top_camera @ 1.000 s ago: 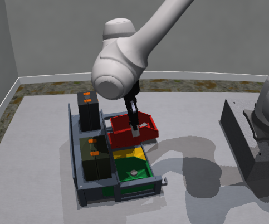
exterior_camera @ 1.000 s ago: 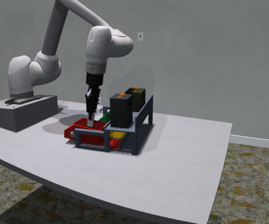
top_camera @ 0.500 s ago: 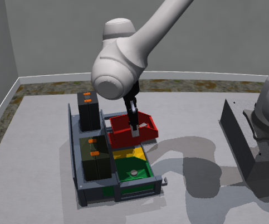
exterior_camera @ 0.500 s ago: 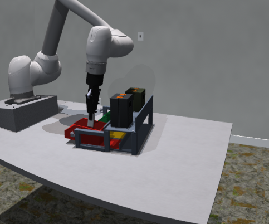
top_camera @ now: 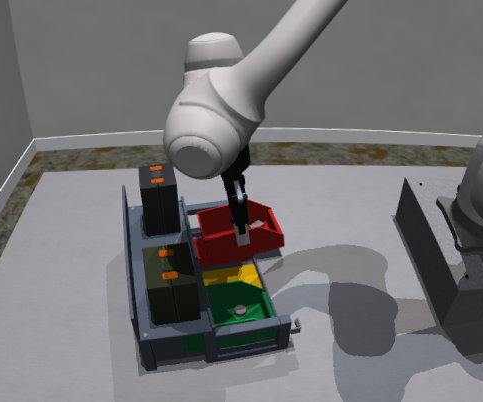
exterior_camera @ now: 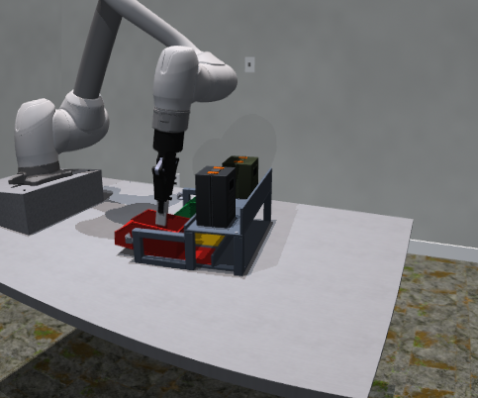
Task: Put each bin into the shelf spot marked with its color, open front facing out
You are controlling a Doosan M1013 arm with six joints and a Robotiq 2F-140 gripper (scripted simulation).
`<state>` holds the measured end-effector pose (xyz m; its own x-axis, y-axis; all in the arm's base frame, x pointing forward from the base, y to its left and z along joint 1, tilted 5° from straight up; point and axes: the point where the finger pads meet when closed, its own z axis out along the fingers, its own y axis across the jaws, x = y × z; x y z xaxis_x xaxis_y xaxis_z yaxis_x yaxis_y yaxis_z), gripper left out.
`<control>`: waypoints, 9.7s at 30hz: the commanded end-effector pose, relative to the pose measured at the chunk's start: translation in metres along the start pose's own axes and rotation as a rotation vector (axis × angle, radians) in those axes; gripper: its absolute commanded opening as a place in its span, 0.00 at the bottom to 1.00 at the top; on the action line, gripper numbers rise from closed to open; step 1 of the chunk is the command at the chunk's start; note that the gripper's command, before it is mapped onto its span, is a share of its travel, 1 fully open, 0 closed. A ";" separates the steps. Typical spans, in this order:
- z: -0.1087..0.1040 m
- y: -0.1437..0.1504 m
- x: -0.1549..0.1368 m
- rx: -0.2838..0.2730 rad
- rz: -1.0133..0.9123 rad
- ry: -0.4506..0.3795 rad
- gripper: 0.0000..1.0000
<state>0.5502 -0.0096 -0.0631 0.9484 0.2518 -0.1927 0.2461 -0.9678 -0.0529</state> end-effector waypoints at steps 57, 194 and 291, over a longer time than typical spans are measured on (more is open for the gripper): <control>-0.001 0.000 0.019 0.000 0.000 0.023 0.10; -0.012 0.000 0.016 0.000 0.000 0.054 0.15; -0.098 0.000 0.005 0.000 0.000 0.054 0.10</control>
<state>0.5744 -0.0089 0.0316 0.9578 0.2511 -0.1398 0.2460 -0.9678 -0.0529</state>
